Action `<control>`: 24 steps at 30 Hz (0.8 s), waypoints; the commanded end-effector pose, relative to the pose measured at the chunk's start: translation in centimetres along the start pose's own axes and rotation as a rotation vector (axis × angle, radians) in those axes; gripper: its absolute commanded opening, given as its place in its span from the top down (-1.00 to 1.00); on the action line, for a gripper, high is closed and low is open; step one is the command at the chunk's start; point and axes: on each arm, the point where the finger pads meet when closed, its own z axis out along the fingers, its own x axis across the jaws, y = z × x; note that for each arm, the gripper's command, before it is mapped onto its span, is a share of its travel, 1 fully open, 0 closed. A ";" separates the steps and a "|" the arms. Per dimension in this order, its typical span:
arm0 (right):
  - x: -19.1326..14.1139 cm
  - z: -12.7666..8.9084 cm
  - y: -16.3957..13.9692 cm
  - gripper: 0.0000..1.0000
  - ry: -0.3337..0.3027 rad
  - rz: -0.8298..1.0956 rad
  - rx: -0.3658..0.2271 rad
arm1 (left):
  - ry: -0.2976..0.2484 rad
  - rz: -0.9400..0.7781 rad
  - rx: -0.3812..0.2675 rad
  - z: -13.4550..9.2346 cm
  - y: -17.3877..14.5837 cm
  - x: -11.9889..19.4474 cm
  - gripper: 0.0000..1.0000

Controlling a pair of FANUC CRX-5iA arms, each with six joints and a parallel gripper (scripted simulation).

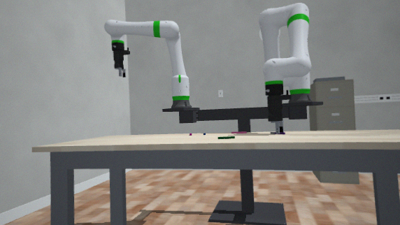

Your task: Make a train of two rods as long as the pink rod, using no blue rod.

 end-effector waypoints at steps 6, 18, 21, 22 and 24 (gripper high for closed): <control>0.0 -0.1 0.0 -1.00 0.000 0.000 -0.002 | 0.002 0.000 0.001 -0.1 0.0 0.1 -0.07; 0.0 -0.1 0.0 -1.00 0.000 0.000 -0.002 | 0.002 0.000 0.001 -3.3 0.0 0.1 -0.07; 0.0 -0.1 0.0 -1.00 0.000 0.000 -0.002 | 0.002 0.000 0.001 -4.4 0.0 0.1 -0.07; 0.0 -0.1 0.0 -1.00 0.000 0.000 -0.002 | 0.002 0.000 0.001 -4.4 0.0 0.1 -0.07; 0.0 -0.1 0.0 -1.00 0.000 0.000 -0.002 | 0.002 0.000 0.001 -5.5 0.0 0.1 -0.07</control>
